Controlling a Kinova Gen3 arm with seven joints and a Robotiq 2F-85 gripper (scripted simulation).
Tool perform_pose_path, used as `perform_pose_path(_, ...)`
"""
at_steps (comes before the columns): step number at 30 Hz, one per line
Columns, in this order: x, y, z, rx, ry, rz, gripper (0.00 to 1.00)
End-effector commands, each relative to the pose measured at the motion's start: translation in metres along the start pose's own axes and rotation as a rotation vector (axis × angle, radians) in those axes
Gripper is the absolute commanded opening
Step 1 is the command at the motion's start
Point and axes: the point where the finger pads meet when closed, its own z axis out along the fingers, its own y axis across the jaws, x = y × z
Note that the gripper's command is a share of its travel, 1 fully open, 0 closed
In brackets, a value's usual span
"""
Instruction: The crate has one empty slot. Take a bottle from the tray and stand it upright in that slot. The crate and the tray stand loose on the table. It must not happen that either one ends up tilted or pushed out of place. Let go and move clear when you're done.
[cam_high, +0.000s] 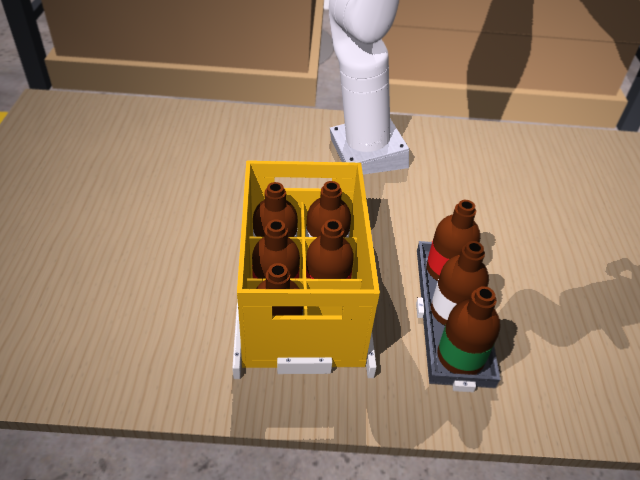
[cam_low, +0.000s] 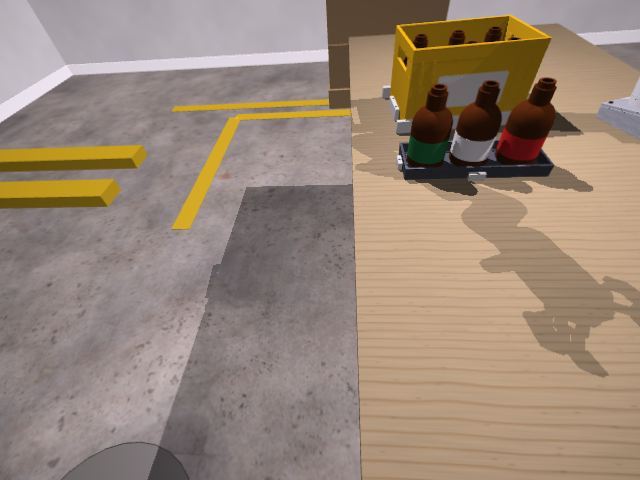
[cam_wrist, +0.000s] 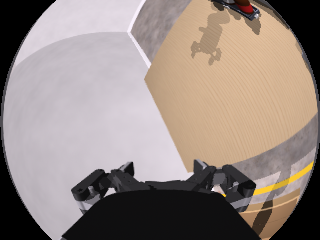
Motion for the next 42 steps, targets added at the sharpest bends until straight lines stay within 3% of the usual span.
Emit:
perform_pose_path(1,0.0,-0.001,0.0,0.001,-0.001,0.001,1.0)
perform_pose_path(19,0.0,-0.001,0.0,0.002,0.0,0.001,1.0)
perform_pose_path(25,0.018,-0.02,-0.006,0.034,0.03,0.024,1.0)
perform_pose_path(29,0.057,-0.056,-0.018,0.095,0.094,0.074,1.0)
perform_pose_path(32,0.105,-0.093,-0.037,0.158,0.172,0.135,1.0)
perform_pose_path(34,0.105,-0.093,-0.037,0.158,0.172,0.135,1.0)
perform_pose_path(37,0.171,-0.129,-0.066,0.225,0.274,0.22,1.0)
perform_pose_path(42,0.277,-0.15,-0.115,0.309,0.492,0.419,1.0)
